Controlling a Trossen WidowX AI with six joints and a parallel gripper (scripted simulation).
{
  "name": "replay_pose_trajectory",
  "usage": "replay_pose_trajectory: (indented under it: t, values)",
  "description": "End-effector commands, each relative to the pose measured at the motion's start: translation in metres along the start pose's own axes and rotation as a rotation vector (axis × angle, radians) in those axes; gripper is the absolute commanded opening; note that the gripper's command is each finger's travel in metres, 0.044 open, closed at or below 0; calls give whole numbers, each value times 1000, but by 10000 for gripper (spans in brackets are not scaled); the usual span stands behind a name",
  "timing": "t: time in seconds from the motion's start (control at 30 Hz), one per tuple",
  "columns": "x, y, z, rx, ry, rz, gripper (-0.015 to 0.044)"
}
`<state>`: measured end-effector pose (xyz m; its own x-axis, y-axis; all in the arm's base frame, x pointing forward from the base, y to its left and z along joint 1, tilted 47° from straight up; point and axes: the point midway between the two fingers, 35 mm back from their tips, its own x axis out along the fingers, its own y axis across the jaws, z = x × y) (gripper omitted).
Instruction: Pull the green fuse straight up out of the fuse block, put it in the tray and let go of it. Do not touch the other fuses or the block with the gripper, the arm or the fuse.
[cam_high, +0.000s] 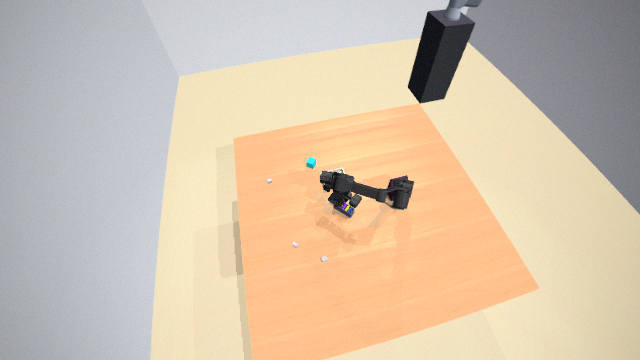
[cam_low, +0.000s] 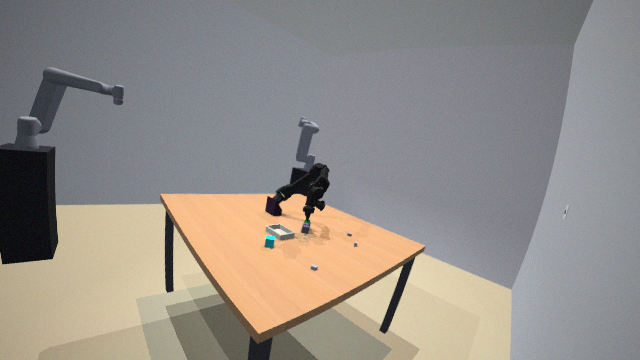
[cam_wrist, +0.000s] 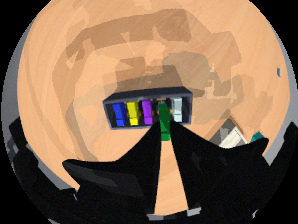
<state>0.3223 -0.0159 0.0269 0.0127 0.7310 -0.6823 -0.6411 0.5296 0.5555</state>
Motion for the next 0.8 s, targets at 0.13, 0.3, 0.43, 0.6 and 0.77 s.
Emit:
replay_pose_trajectory:
  t: [0.13, 0.3, 0.43, 0.6, 0.77]
  values:
    - [-8, -1, 0, -3, 2, -5, 0]
    - [-16, -1, 0, -3, 2, -5, 0]
    - [-22, -1, 0, -3, 3, -5, 0]
    - [-25, -2, -1, -3, 3, -5, 0]
    - [-28, -23, -13, -2, 5, -11, 0]
